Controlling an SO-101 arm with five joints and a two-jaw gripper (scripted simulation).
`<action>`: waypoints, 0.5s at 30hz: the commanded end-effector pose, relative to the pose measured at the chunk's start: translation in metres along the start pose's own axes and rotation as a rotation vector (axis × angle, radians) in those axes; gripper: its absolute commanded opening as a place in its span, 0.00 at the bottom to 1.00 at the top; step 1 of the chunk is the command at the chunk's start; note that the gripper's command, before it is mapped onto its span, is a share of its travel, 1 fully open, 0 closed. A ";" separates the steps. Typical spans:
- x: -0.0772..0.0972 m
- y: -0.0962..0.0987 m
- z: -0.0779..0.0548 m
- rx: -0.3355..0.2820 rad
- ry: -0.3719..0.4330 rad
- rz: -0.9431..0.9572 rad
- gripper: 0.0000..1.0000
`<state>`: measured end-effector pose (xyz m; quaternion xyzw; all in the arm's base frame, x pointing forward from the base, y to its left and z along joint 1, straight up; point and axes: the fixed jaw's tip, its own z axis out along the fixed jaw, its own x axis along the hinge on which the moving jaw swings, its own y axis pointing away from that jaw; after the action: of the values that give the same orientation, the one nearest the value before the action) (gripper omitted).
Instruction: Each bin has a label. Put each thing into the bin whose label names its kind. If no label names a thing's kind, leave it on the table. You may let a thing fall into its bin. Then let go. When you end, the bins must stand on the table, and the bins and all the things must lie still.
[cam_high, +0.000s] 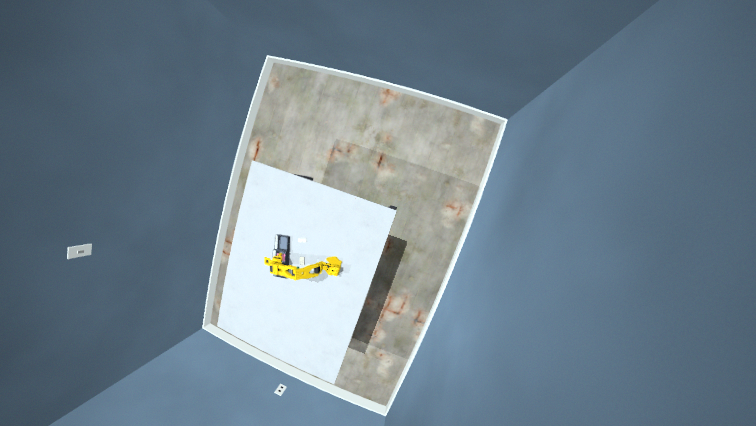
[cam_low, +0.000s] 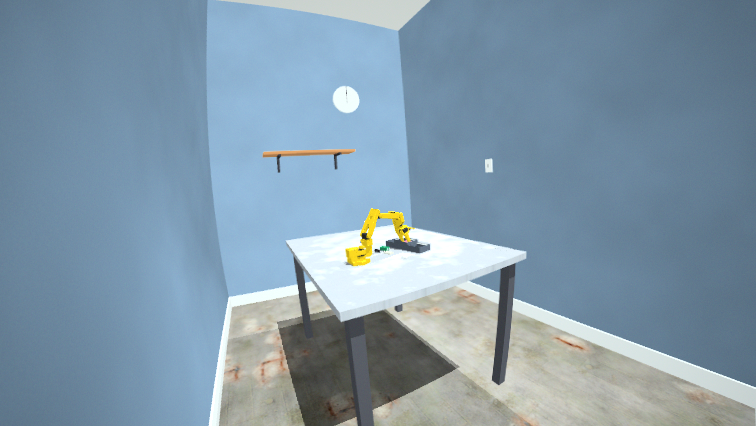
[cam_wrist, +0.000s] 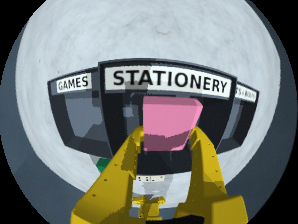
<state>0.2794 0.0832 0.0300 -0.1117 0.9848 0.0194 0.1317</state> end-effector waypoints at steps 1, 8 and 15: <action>-0.010 0.002 -0.010 -0.006 -0.066 0.001 0.00; -0.009 0.002 -0.008 -0.006 -0.066 0.001 0.00; -0.009 0.002 -0.008 -0.006 -0.066 0.001 0.01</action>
<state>0.2802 0.0834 0.0272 -0.1117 0.9843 0.0200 0.1355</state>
